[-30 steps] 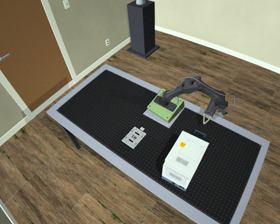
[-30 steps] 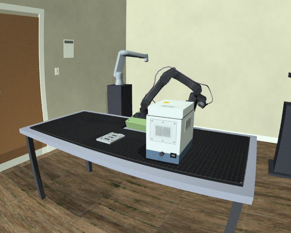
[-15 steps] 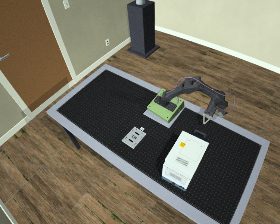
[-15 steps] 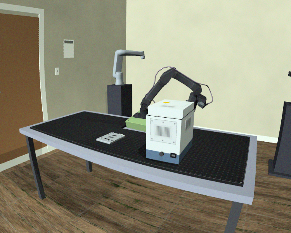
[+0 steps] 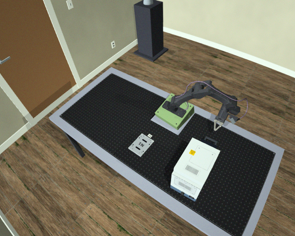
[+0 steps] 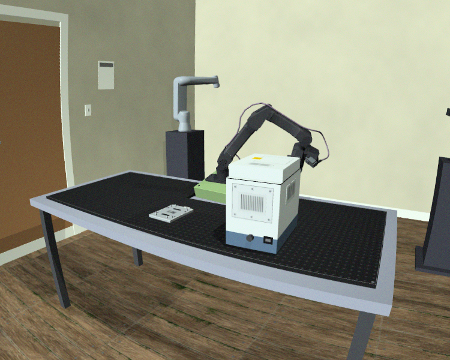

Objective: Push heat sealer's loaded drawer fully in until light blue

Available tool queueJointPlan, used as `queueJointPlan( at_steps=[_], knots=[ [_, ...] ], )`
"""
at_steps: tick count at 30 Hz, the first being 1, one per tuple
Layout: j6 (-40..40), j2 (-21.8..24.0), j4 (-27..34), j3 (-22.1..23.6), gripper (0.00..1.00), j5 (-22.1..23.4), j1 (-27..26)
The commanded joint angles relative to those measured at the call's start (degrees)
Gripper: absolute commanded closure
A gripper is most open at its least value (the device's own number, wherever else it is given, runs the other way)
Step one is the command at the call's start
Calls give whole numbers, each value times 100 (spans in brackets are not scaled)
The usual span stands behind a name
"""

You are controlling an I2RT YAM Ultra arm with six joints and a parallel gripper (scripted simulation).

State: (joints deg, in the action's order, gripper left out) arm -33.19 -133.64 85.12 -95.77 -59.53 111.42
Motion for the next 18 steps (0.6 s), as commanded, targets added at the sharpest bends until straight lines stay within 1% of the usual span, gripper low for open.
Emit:
queueJointPlan(
  at_steps=[1,5,8,12,18],
  knots=[
    [-77,11,-50,-197,70,-108,5],
    [46,126,-147,-137,70,-128,-77],
    [85,160,-197,107,70,-138,-94],
    [115,168,-240,131,70,-146,-48],
    [197,193,-363,210,70,-173,-171]
  ],
)
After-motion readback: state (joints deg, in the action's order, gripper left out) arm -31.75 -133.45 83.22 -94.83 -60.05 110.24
